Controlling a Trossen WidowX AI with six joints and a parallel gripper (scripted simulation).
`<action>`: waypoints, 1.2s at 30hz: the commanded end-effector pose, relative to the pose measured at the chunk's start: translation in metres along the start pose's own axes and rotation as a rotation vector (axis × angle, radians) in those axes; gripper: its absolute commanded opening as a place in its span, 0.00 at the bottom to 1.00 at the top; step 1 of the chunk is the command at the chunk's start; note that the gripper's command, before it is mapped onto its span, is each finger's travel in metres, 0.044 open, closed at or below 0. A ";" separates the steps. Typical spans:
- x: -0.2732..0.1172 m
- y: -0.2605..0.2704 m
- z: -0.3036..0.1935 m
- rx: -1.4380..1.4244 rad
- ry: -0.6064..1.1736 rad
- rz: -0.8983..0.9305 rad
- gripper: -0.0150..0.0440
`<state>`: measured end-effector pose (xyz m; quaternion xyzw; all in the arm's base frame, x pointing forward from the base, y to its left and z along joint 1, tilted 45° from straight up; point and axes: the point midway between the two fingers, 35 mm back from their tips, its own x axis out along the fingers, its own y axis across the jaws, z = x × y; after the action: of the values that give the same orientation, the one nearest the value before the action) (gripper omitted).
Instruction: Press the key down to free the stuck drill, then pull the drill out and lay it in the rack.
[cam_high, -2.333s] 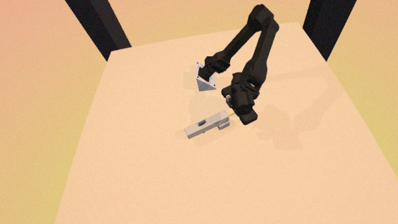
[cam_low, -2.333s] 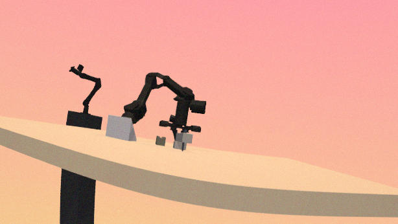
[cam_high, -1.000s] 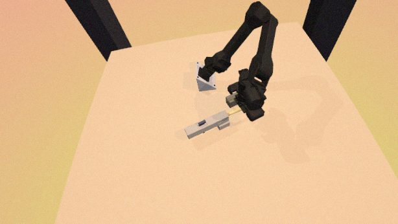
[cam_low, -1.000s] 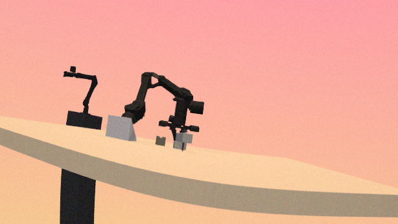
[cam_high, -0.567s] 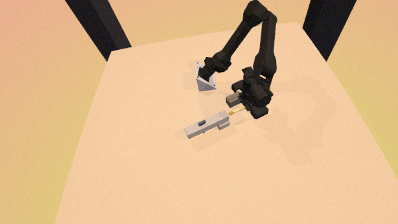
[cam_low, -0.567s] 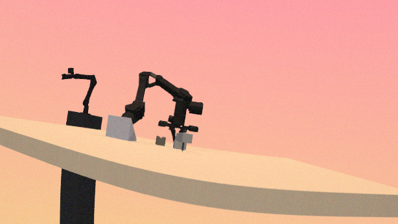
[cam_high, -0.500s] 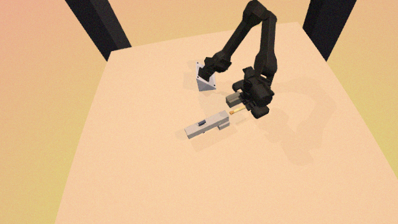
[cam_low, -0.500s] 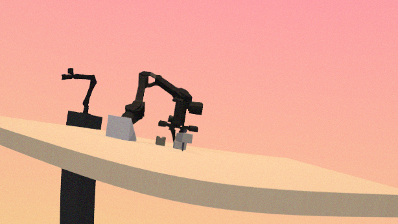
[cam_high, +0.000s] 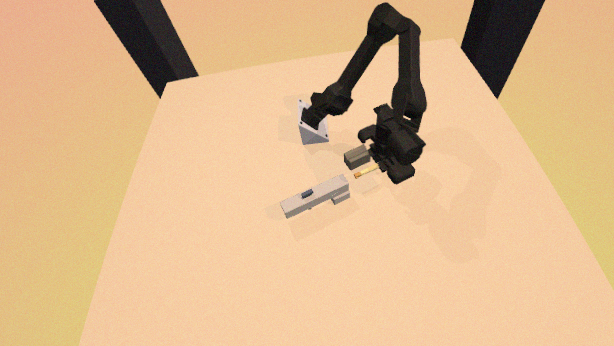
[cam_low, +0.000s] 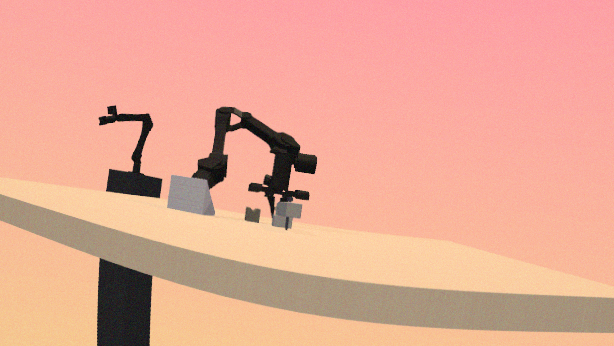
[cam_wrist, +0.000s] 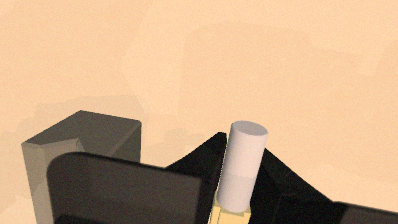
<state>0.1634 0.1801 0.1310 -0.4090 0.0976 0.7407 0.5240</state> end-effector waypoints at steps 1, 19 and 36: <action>-0.003 0.000 0.000 -0.003 0.005 -0.004 0.25; -0.011 0.003 -0.001 -0.003 0.006 -0.004 0.25; -0.018 0.005 -0.003 -0.003 0.006 -0.003 0.25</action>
<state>0.1620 0.1654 0.1388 -0.4120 0.0997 0.7396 0.5228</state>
